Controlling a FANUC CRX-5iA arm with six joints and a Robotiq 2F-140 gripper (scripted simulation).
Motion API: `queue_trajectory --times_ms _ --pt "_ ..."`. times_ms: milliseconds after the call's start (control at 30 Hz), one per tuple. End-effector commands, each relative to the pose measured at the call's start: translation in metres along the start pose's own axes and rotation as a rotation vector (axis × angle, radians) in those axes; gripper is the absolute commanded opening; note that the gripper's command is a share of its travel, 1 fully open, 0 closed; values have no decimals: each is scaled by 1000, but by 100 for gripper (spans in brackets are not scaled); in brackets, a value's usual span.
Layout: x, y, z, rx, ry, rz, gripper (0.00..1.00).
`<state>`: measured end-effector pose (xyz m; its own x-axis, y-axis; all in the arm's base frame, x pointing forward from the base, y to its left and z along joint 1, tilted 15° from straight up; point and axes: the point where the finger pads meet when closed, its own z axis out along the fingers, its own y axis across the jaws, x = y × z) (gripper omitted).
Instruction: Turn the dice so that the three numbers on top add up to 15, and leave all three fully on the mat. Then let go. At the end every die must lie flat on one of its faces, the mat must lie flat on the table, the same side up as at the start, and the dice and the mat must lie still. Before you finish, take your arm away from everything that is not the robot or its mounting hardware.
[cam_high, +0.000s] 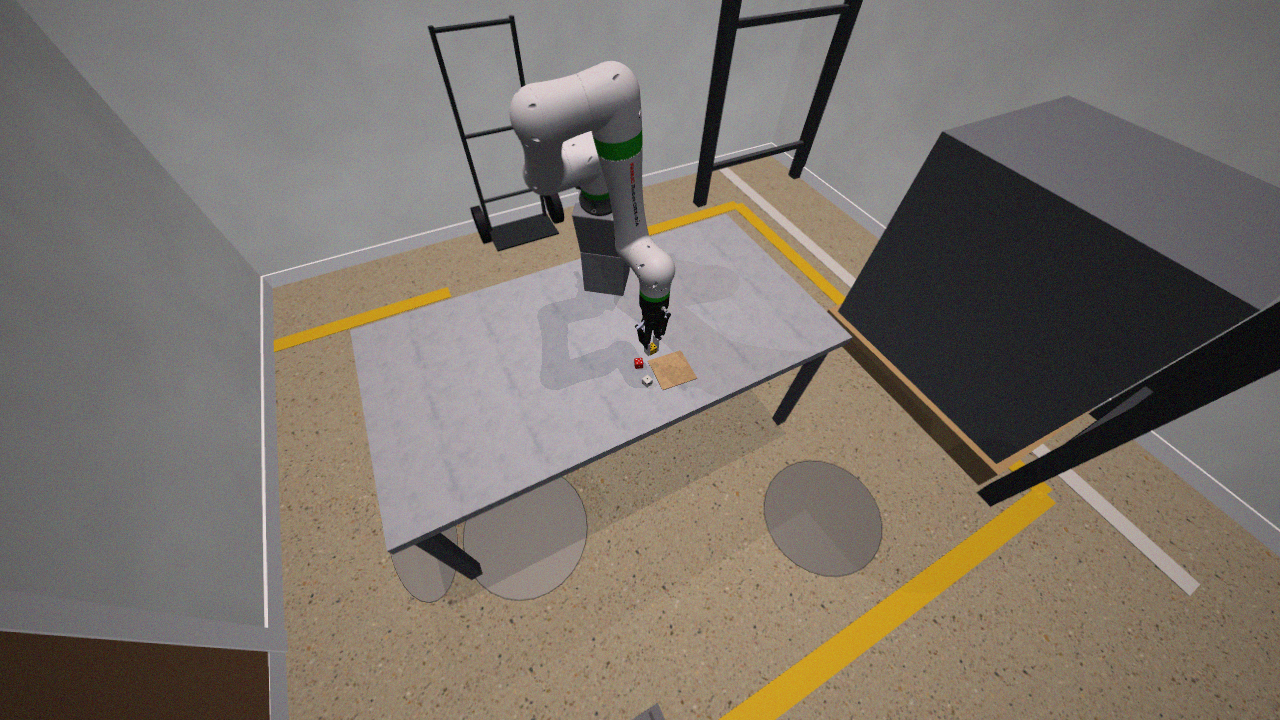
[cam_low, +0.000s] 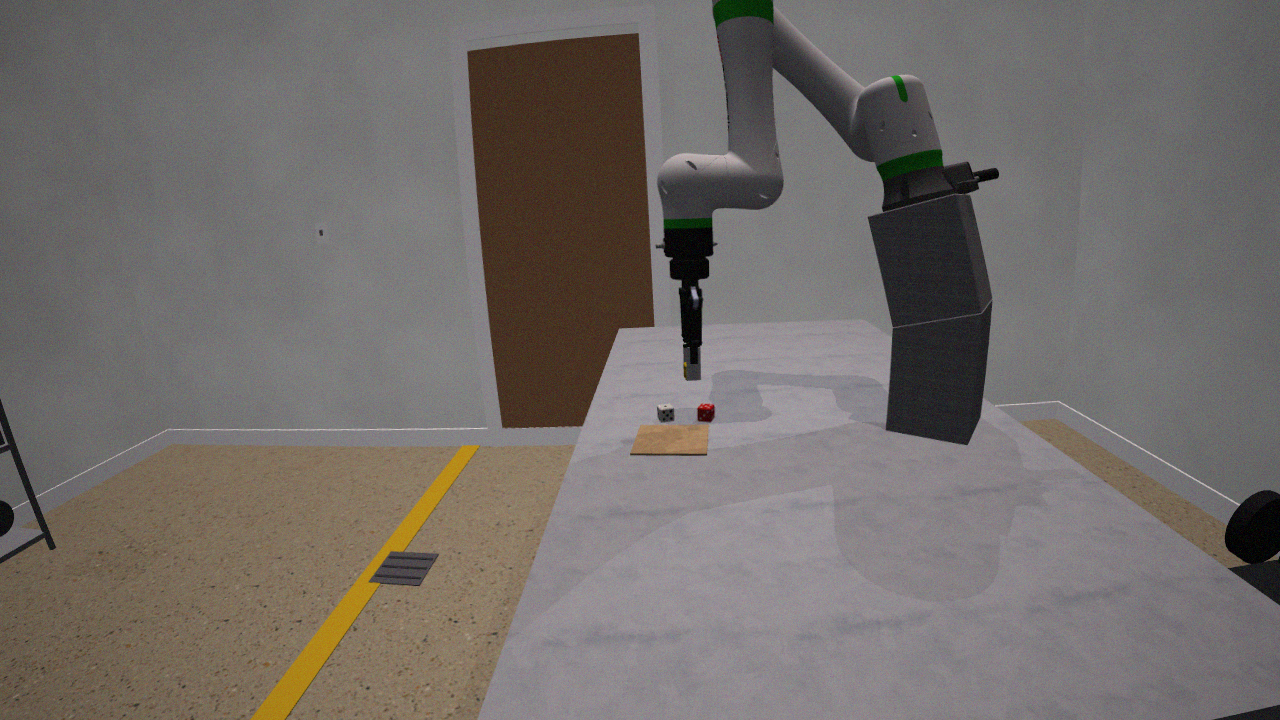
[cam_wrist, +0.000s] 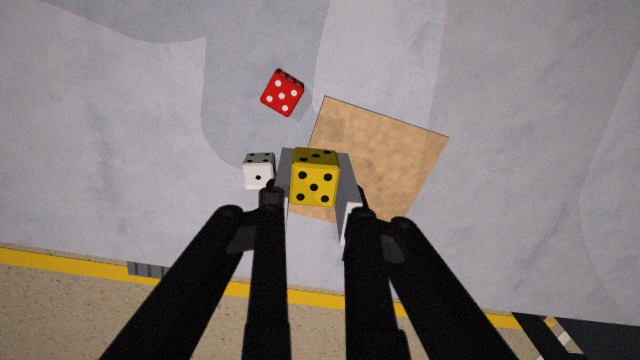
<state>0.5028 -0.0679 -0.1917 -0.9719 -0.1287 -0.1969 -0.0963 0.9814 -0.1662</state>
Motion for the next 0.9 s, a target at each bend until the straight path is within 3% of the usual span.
queue_trajectory --times_ms 0,133,867 --pt "-8 44 -1 10 14 23 16" --pt "-9 66 -2 12 12 30 16" --pt "-8 66 7 12 12 30 16"
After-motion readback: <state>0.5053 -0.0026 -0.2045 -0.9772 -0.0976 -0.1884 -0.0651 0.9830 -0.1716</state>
